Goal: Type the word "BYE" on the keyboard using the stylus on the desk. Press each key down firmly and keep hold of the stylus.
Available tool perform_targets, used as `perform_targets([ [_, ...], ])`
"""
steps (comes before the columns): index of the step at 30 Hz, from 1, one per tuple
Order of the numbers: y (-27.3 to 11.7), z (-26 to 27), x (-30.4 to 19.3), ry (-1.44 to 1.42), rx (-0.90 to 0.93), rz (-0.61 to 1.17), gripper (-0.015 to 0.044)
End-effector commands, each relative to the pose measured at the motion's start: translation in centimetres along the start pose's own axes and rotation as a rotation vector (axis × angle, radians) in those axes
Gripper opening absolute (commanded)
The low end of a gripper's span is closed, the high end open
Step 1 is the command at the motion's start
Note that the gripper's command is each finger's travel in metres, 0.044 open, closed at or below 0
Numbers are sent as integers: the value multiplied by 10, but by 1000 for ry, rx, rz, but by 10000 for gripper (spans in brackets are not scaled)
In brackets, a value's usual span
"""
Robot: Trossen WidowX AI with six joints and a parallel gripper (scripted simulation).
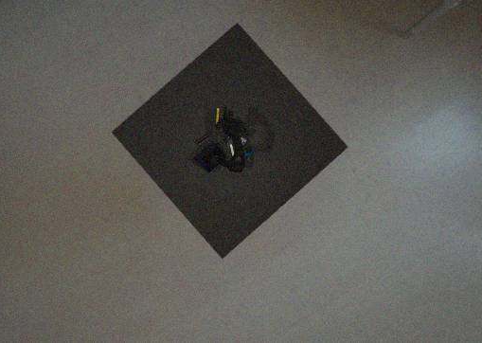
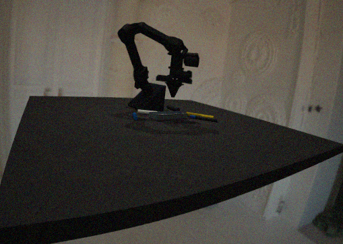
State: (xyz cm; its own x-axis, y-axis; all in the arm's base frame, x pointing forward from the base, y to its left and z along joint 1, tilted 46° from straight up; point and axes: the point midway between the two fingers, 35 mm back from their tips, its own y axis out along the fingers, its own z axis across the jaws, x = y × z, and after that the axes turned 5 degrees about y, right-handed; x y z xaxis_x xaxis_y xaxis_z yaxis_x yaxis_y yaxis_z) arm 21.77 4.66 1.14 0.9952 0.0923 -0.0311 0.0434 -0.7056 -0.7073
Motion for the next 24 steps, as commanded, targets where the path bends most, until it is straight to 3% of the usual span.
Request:
perform_targets([
  [1,0,-2,1,5,1,5,79],
  [4,3,-27,11,69,8,81,150],
  [16,29,-181,10,397,68,451,150],
  [24,33,-202,2,460,68,518,150],
])
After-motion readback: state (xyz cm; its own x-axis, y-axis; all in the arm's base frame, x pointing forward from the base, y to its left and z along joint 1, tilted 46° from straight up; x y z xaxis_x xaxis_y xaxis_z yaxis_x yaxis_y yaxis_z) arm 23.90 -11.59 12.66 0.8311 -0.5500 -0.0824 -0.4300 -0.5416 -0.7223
